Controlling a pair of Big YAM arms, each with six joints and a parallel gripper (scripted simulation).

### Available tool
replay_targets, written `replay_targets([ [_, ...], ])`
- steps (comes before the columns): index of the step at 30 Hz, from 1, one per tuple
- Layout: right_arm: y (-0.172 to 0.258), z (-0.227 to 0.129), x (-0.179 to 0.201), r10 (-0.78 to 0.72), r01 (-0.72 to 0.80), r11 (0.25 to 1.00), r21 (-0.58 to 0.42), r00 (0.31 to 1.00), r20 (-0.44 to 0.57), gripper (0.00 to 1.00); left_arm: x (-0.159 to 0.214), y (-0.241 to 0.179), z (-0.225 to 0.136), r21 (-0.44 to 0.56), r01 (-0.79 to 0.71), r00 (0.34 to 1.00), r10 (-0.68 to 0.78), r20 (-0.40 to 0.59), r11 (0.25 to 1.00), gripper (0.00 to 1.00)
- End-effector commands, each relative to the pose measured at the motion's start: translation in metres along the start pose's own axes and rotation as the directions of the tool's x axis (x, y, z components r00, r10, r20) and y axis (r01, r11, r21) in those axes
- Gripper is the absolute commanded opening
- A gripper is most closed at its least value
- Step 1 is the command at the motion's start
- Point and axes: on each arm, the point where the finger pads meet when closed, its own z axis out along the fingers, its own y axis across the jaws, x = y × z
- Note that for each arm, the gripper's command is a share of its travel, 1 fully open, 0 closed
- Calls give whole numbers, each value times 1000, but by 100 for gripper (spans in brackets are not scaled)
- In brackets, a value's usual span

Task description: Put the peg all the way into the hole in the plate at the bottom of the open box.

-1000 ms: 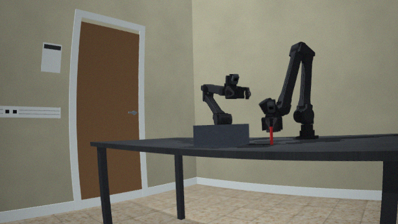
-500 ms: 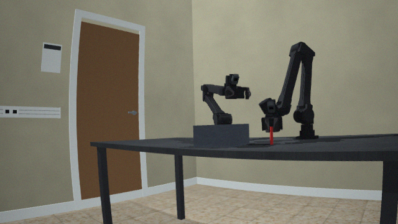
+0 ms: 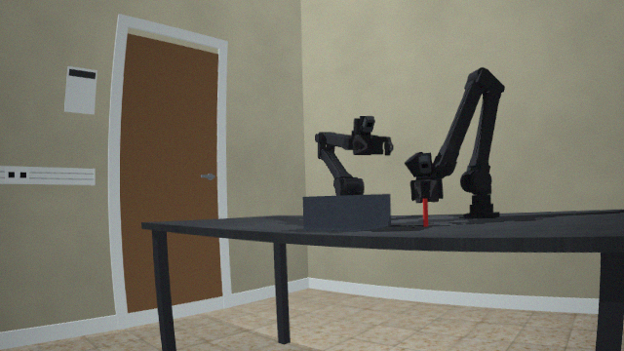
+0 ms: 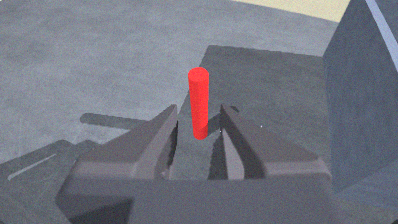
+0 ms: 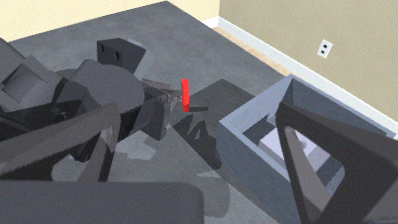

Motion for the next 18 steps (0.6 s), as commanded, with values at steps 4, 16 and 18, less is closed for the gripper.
replay_targets([
  [4, 0, 1, -18, 9, -9, 1000, 0, 999, 33, 100, -11, -12, -37, 31, 64, 998, -63, -10, 997, 29],
  [16, 0, 1, -18, 9, -9, 1000, 0, 999, 33, 100, -33, 0, -14, 124, -144, 977, 161, -140, 982, 100],
  [18, 0, 1, -18, 9, -9, 1000, 0, 999, 33, 100, -33, 1, -9, 173, -160, 964, 191, -186, 972, 100],
])
